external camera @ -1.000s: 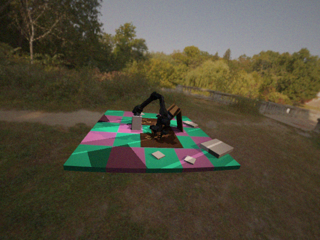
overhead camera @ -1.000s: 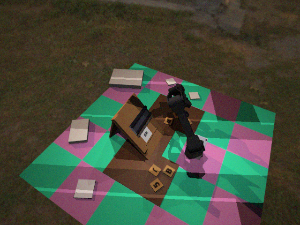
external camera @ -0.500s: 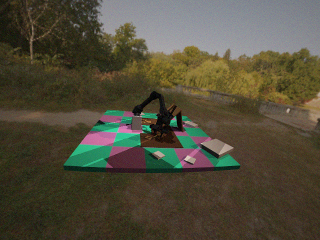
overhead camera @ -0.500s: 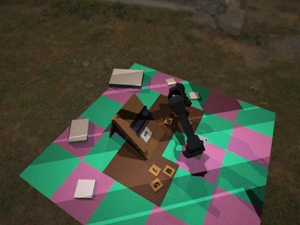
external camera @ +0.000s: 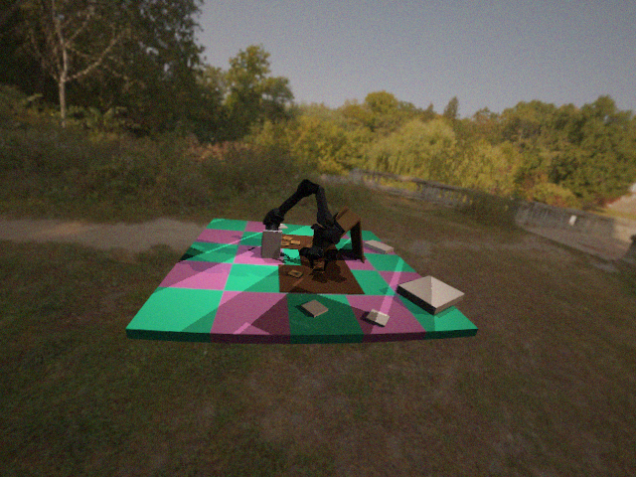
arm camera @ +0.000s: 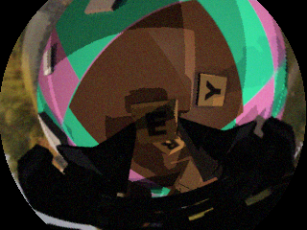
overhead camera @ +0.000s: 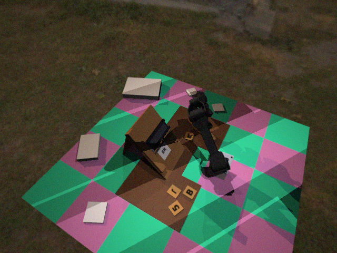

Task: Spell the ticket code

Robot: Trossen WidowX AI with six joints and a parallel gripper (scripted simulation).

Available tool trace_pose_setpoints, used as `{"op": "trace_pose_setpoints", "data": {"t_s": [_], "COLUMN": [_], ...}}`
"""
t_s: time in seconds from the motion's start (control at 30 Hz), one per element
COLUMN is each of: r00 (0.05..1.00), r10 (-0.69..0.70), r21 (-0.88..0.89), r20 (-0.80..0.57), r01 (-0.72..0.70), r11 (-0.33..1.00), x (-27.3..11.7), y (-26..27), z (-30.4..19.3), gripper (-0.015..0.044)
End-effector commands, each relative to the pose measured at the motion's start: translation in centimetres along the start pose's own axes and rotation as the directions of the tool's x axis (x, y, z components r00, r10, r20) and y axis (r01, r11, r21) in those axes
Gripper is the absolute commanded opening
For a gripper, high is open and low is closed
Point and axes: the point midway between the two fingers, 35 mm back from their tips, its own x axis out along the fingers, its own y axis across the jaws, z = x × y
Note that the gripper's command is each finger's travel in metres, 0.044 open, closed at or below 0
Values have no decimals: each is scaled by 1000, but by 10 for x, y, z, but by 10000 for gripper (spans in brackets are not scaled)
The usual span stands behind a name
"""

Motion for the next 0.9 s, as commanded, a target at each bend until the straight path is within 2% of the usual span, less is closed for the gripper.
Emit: {"op": "trace_pose_setpoints", "data": {"t_s": [0.0, 0.43, 0.87], "r00": [999, 974, 923], "r10": [50, 221, 367], "r21": [-105, -461, -754], "r20": [-10, -50, -114], "r01": [-51, -219, -321], "r11": [993, 860, 573], "x": [-4, -20, -41], "y": [7, 32, 52], "z": [-5, -24, -48], "gripper": [0, 0, 0]}}
